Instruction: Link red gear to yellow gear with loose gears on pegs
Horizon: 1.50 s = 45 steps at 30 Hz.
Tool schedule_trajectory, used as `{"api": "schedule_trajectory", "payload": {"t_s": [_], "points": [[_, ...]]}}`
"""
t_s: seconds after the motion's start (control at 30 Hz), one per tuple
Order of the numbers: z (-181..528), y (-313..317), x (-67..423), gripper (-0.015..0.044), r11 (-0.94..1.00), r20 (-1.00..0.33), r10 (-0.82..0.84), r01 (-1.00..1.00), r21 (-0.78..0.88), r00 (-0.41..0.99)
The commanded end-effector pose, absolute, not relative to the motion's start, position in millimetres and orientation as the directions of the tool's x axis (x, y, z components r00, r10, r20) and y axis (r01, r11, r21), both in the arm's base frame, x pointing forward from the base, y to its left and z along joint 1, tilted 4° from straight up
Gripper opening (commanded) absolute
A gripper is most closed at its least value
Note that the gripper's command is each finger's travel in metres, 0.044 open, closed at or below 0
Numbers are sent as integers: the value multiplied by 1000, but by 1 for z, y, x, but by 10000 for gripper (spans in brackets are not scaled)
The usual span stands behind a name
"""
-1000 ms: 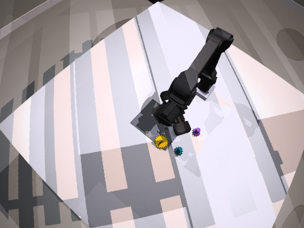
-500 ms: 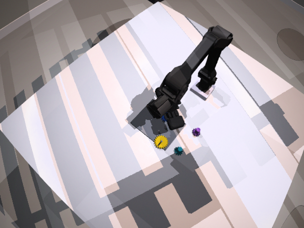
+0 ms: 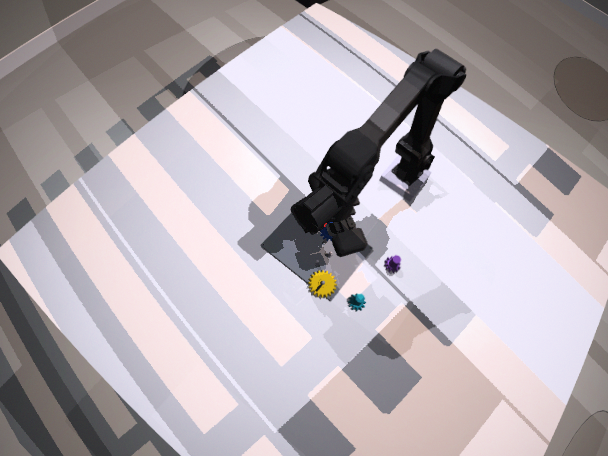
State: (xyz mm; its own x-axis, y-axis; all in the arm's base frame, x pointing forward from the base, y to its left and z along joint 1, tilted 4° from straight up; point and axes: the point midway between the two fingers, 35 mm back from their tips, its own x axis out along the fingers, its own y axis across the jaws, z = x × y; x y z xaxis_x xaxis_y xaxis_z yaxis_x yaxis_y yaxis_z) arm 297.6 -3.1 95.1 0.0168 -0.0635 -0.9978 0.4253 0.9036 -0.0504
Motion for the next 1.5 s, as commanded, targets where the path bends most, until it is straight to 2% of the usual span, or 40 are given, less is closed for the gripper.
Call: {"api": "schedule_trajectory", "payload": {"t_s": [0.0,0.33,0.83,1.07,1.47], "points": [[96,-4,298,0,905,-998,-66,422,-50,23],[96,-4,298,0,909,-998,-66,414,-50,23],[76,-5,298,0,976,-998,-66,211,-60,23],[67,-6,299,0,957,-998,-66,283,-57,23],[54,-6,298,0,824,-998,-66,565,-42,23]]}}
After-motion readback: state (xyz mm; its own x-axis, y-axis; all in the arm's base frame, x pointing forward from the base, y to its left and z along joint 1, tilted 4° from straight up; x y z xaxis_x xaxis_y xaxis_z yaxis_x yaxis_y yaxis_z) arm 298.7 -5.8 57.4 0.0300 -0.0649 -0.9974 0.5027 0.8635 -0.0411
